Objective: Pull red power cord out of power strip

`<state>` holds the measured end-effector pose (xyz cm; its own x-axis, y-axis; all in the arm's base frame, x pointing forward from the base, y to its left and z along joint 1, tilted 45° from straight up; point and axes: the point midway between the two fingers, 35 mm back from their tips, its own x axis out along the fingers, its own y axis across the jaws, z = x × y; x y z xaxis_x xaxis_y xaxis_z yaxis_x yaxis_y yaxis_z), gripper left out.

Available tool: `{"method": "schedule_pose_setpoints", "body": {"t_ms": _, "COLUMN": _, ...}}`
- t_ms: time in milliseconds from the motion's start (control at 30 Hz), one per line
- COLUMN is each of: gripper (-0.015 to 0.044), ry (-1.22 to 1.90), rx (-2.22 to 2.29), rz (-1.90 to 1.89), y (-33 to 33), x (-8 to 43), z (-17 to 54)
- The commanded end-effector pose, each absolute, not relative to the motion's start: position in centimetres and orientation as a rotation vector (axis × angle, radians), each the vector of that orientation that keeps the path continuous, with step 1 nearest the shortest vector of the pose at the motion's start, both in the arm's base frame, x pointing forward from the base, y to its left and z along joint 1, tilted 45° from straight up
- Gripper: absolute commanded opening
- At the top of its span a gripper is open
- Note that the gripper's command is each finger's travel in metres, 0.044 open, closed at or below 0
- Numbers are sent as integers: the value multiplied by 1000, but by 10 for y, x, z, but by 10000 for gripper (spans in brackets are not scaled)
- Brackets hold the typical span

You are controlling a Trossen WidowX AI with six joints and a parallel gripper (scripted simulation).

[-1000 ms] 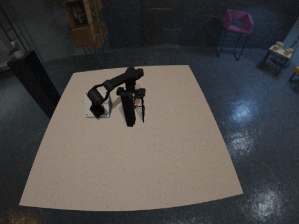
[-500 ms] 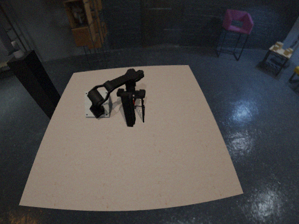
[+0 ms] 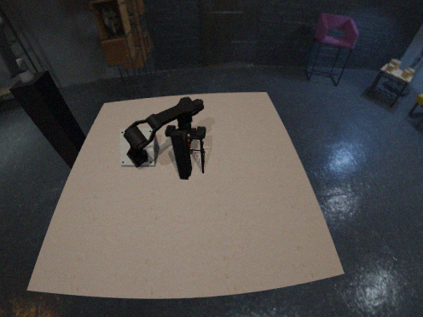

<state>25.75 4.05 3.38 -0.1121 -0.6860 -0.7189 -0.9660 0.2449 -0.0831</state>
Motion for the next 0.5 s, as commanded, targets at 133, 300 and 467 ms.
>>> {"method": "schedule_pose_setpoints", "body": {"t_ms": 133, "gripper": 0, "ry": 1867, "rx": -1505, "rz": 552, "y": 49, "x": 261, "z": 27}}
{"method": "schedule_pose_setpoints", "body": {"t_ms": 300, "gripper": 0, "ry": 1866, "rx": -1506, "rz": 553, "y": 54, "x": 264, "z": 22}}
{"method": "schedule_pose_setpoints", "body": {"t_ms": 467, "gripper": 0, "ry": 1866, "rx": -1506, "rz": 554, "y": 60, "x": 266, "z": 17}}
